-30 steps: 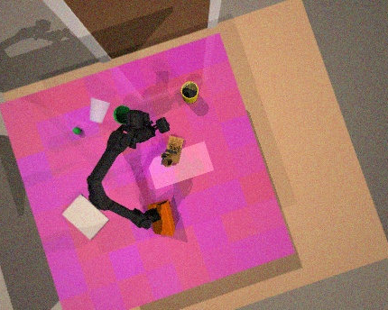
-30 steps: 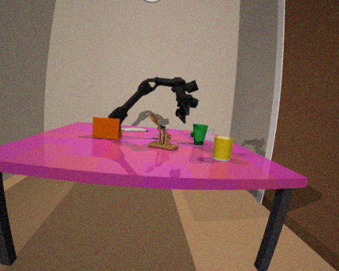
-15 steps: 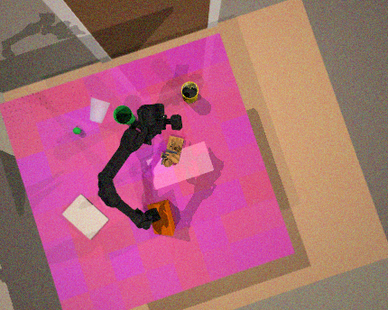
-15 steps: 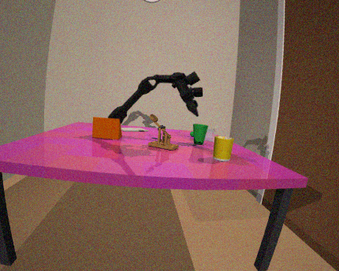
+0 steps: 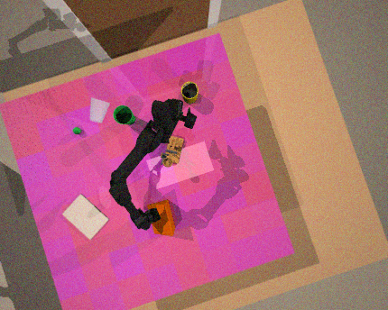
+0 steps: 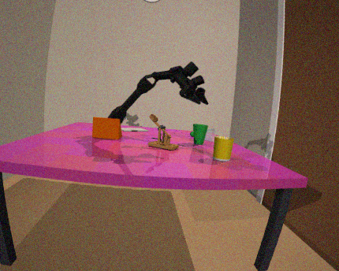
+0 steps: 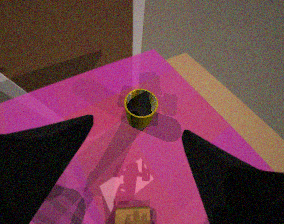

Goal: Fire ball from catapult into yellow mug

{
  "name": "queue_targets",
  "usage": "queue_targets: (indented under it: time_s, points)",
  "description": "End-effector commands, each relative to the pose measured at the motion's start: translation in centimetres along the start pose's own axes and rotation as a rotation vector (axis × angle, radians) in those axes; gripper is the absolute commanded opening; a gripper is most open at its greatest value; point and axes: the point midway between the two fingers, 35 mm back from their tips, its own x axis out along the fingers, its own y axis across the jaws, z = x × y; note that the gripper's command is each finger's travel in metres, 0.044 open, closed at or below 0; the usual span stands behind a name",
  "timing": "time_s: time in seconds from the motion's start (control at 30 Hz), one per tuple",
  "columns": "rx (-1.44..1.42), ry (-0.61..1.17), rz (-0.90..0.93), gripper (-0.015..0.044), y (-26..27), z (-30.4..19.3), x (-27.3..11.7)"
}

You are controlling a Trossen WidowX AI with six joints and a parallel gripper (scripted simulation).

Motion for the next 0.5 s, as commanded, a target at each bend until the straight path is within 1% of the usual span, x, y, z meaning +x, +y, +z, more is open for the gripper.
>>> queue_targets:
  time_s: [0.0,0.47]
  points:
    - [0.075,-0.044,0.038,0.044,-0.75,1.64,-0.42]
    - [0.08,-0.046,0.04,0.044,-0.8,1.71,-0.43]
